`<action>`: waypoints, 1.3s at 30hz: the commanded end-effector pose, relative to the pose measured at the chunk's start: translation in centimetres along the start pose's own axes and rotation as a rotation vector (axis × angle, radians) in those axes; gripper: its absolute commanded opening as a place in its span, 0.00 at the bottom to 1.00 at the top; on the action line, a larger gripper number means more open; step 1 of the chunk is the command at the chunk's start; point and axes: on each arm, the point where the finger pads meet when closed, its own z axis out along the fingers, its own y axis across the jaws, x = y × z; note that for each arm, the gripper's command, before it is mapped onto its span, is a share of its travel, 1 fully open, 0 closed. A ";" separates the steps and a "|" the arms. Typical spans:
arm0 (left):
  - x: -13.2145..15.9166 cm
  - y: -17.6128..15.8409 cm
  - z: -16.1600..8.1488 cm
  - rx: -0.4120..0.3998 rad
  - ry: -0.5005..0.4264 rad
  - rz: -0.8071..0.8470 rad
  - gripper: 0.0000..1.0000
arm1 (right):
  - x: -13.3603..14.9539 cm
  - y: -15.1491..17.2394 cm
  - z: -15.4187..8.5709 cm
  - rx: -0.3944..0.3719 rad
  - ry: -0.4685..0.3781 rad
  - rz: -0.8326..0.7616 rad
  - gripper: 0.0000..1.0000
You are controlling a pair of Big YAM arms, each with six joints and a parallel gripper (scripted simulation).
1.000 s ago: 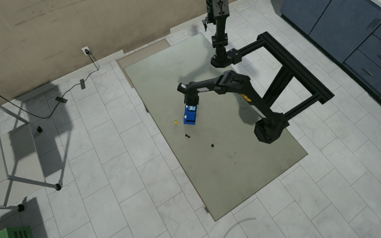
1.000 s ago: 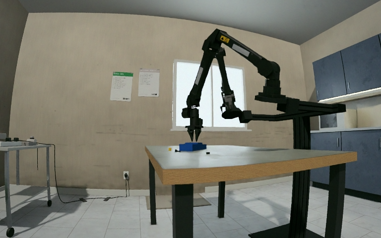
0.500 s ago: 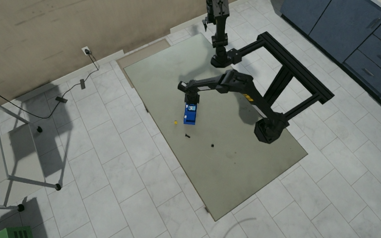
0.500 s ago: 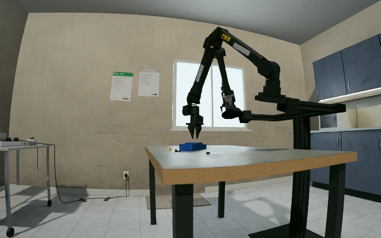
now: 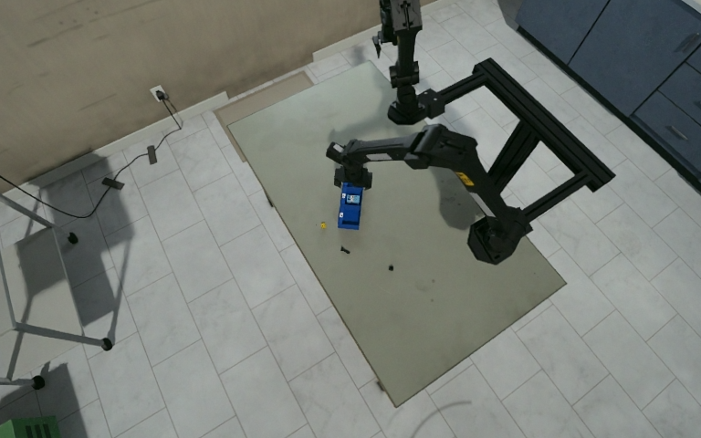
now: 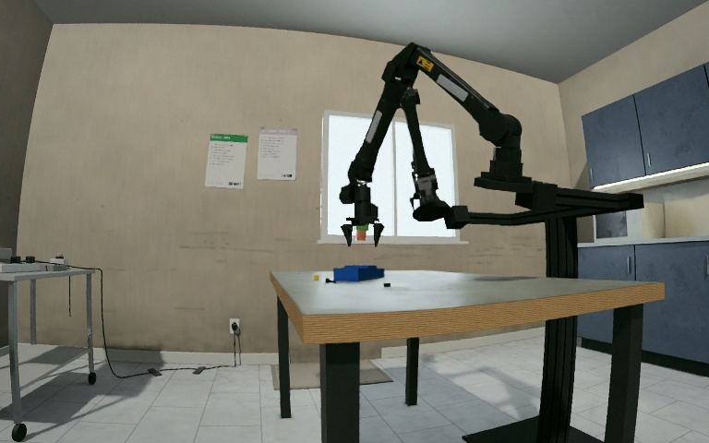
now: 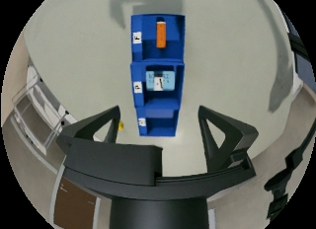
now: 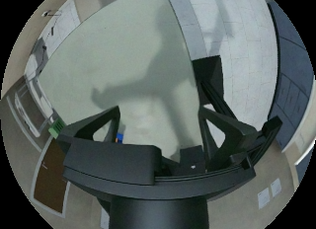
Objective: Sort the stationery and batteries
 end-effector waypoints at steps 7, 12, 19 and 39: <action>-0.5 -0.3 -3.8 -0.003 -0.003 0.001 1.00 | -2.4 -0.4 -1.6 0.006 -0.036 0.015 1.00; -0.5 0.9 -6.3 -0.021 -0.014 -0.010 1.00 | -2.4 -0.4 -1.6 0.006 -0.036 0.015 1.00; -1.3 1.8 -9.2 -0.045 -0.025 -0.007 1.00 | -2.4 -0.4 -1.6 0.006 -0.036 0.015 1.00; 0.3 -0.7 -9.1 0.032 0.013 -0.004 1.00 | -2.4 -0.4 -1.6 0.006 -0.036 0.015 1.00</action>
